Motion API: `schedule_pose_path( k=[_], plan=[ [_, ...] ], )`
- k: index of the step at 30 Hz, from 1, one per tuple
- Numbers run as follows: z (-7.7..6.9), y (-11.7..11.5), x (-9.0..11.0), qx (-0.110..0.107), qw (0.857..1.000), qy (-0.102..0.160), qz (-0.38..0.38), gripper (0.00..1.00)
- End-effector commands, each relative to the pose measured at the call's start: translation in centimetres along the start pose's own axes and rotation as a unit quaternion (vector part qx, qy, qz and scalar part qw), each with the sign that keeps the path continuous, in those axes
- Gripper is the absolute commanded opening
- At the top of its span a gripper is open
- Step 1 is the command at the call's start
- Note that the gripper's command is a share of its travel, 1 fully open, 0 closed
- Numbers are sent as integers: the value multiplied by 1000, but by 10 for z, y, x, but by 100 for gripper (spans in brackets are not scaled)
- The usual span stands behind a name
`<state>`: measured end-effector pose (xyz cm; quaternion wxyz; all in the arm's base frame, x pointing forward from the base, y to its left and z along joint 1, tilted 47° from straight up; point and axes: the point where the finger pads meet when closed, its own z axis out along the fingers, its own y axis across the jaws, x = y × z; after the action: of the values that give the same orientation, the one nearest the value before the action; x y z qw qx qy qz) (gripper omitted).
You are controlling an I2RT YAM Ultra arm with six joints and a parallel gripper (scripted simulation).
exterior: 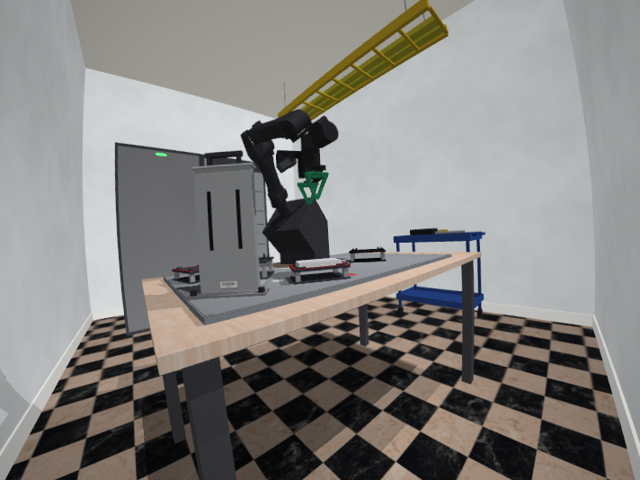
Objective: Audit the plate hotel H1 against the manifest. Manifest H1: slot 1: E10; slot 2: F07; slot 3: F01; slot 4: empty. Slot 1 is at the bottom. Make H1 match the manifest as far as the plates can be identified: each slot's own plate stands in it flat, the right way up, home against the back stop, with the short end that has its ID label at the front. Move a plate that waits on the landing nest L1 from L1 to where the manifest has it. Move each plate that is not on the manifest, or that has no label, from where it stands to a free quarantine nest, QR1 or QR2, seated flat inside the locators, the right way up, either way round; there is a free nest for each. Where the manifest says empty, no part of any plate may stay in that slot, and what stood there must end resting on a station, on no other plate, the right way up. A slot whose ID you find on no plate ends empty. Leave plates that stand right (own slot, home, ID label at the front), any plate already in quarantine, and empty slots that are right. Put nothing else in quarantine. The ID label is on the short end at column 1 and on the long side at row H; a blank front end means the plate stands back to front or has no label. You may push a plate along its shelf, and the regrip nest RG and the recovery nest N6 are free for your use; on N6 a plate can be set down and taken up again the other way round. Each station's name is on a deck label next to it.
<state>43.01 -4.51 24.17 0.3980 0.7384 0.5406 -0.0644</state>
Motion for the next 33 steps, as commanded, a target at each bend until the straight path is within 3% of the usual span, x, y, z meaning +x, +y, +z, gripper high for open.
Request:
schedule_pose_path(
  k=[1,10,21,23,33],
  plan=[
    [-15,-6,-8,-31,999,-15,-38,100],
    [-14,-23,-25,-59,991,-51,-105,100],
    [-12,-49,-51,-102,967,-105,-210,100],
    [-12,-49,-51,-102,967,-105,-210,100],
    [-7,-74,-80,-132,933,-158,-297,100]
  ],
)
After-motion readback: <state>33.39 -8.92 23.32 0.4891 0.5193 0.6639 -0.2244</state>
